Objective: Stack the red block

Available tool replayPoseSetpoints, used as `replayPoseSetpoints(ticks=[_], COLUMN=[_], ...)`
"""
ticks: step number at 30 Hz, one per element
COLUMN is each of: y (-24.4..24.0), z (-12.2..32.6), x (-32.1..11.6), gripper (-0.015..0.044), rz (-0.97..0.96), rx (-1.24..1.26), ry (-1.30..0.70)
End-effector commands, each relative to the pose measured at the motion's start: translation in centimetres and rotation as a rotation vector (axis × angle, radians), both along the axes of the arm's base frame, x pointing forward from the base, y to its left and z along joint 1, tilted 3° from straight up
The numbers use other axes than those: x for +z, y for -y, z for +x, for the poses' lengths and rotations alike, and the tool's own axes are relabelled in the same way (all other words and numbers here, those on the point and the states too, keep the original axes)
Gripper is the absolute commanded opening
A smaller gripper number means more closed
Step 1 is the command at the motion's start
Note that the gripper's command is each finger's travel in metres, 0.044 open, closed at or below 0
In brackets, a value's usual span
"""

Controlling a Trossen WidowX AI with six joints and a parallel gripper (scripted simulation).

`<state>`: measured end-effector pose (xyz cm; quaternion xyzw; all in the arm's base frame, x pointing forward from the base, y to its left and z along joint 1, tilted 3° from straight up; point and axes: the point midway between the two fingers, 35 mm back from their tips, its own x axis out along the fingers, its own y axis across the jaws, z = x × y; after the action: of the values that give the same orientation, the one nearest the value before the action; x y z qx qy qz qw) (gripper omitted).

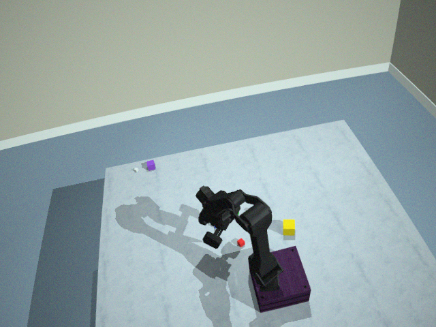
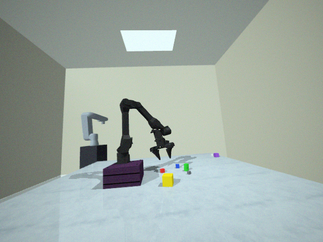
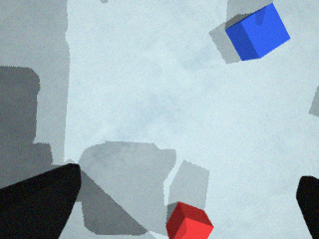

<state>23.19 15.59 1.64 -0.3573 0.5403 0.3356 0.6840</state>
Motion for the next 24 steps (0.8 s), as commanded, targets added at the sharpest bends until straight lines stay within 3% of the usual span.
replayPoseSetpoints(ticks=[1,9,24], y=[2.0,5.9,6.0], z=[-0.1,-0.7,-0.9], x=[-0.1,0.2,-3.6], gripper=[0.0440,0.0440,0.0440], rz=[0.002,0.006,0.006], rx=[-0.131,-0.398,-0.403], ry=[-0.080,-0.236,-0.240])
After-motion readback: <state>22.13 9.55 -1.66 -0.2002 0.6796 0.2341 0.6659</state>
